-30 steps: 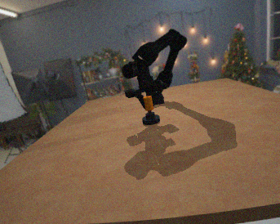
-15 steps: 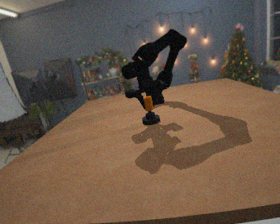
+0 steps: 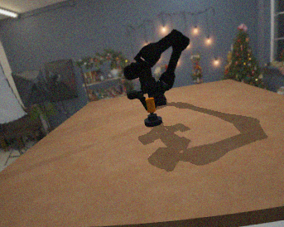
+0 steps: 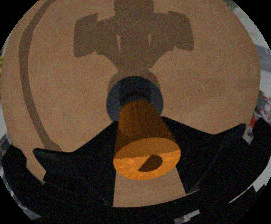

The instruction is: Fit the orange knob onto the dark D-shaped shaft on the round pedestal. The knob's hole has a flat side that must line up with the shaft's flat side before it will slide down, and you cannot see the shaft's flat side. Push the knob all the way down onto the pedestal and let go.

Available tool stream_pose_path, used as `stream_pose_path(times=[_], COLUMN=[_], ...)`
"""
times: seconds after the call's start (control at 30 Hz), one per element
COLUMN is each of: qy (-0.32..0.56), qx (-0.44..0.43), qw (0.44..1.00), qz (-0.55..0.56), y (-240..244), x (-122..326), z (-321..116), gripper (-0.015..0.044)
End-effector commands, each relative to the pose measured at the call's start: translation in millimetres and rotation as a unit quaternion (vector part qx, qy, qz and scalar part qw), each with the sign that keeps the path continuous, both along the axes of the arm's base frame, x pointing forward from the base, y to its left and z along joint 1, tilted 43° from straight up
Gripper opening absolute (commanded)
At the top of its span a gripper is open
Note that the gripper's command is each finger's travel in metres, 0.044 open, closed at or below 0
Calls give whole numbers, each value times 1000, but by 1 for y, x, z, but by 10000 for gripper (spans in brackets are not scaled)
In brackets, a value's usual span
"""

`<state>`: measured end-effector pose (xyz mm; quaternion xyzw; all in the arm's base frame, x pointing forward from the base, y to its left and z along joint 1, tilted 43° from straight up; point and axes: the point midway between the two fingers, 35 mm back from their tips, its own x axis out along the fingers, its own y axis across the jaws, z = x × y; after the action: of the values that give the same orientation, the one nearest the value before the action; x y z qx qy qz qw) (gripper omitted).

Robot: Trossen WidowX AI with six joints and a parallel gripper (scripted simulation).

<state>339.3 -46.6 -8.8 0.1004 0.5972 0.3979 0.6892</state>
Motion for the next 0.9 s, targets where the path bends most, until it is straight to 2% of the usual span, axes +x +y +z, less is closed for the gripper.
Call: stream_pose_path(times=[0.0, 0.57, 0.87], qy=[0, 1, -69], qx=[1, 1, 4], qw=[1000, 1000, 995], qz=[-1, -1, 77], y=[0, -1, -1], x=[0, -4, -2], z=[-1, 3, 4], gripper=[0, 0, 0])
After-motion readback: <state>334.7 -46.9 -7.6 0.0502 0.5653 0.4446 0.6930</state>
